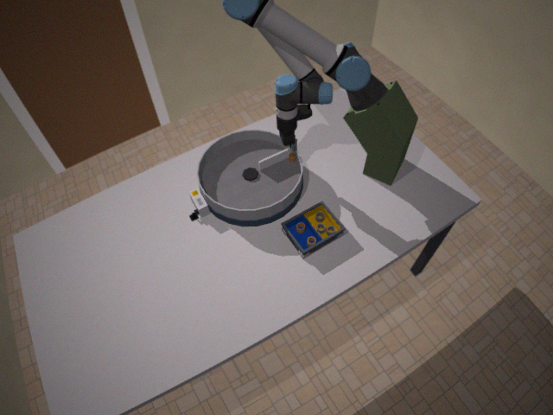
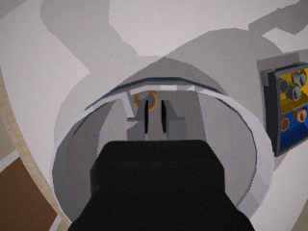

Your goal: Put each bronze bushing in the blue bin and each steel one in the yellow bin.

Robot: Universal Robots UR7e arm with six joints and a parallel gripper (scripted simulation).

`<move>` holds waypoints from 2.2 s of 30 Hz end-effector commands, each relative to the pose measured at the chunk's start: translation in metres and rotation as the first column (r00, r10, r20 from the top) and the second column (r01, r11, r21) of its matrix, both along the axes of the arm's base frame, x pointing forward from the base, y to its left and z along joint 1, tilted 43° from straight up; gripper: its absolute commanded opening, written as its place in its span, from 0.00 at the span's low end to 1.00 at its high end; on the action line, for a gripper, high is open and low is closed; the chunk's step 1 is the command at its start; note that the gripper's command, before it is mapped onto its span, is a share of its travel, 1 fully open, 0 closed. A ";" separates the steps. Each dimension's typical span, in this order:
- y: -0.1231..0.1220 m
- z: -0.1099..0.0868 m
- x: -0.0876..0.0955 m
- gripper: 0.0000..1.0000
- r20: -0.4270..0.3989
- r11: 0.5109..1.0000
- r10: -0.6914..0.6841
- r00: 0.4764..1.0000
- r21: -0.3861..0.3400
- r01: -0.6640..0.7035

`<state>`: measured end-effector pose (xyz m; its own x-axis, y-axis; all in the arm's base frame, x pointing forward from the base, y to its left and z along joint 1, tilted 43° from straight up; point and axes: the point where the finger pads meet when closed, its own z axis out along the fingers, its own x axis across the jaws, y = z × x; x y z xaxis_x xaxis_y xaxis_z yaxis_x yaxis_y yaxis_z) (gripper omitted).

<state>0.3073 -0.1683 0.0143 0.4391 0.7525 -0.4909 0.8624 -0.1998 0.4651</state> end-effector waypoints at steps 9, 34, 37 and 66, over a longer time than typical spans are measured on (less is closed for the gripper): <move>-0.011 -0.013 0.004 0.40 0.001 1.000 0.003 1.000 -0.002 -0.003; -0.028 -0.032 0.011 0.40 0.002 1.000 0.007 1.000 -0.003 -0.007; -0.030 -0.034 0.012 0.40 0.002 1.000 0.007 1.000 -0.003 -0.007; -0.043 -0.050 0.017 0.40 0.002 1.000 0.007 1.000 -0.003 -0.007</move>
<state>0.3235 -0.2093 -0.0333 0.4346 0.7541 -0.4925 0.8631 -0.1927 0.4667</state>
